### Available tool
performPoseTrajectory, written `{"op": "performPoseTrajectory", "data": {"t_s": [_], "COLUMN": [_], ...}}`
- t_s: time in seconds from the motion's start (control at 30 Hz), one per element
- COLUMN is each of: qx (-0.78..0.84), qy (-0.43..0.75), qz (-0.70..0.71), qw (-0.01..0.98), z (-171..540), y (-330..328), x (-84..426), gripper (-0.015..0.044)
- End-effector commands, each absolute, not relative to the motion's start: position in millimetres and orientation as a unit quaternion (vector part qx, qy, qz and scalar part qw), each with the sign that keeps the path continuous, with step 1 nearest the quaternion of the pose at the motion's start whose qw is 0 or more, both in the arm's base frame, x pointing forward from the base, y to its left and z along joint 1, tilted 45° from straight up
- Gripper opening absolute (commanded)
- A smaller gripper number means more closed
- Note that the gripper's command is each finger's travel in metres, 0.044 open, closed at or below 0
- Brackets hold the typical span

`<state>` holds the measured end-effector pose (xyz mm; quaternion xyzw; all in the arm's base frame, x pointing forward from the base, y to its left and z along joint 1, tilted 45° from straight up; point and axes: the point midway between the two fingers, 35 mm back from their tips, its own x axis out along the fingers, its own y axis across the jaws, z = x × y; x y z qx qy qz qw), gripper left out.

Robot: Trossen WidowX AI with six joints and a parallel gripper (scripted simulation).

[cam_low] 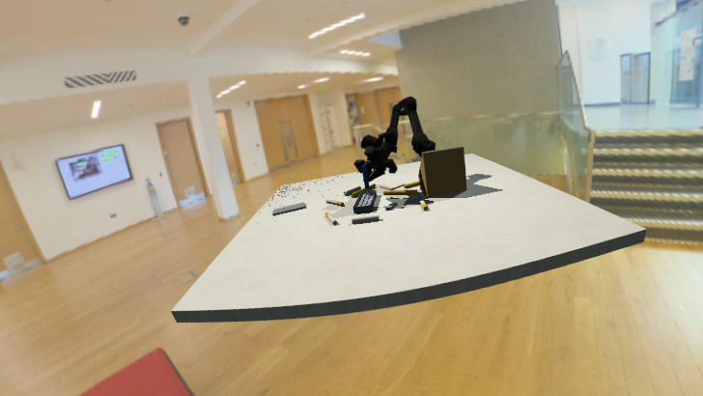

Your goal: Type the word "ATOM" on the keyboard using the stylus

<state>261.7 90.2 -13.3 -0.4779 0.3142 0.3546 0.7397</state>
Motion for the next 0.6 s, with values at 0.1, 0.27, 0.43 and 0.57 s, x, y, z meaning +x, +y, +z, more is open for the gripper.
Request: {"op": "performPoseTrajectory", "data": {"t_s": [0.1, 0.27, 0.43, 0.57], "qx": [-0.478, -0.478, -0.478, -0.478], "qy": [0.312, 0.313, 0.313, 0.312], "qz": [0.352, 0.354, 0.354, 0.352], "qw": [0.742, 0.74, 0.741, 0.742], "z": [-11, -13, -5, 10], "y": [90, 90, 85, 75], "x": [263, 262, 268, 277], "gripper": [0.0081, 0.0065, 0.0, 0.0]}}
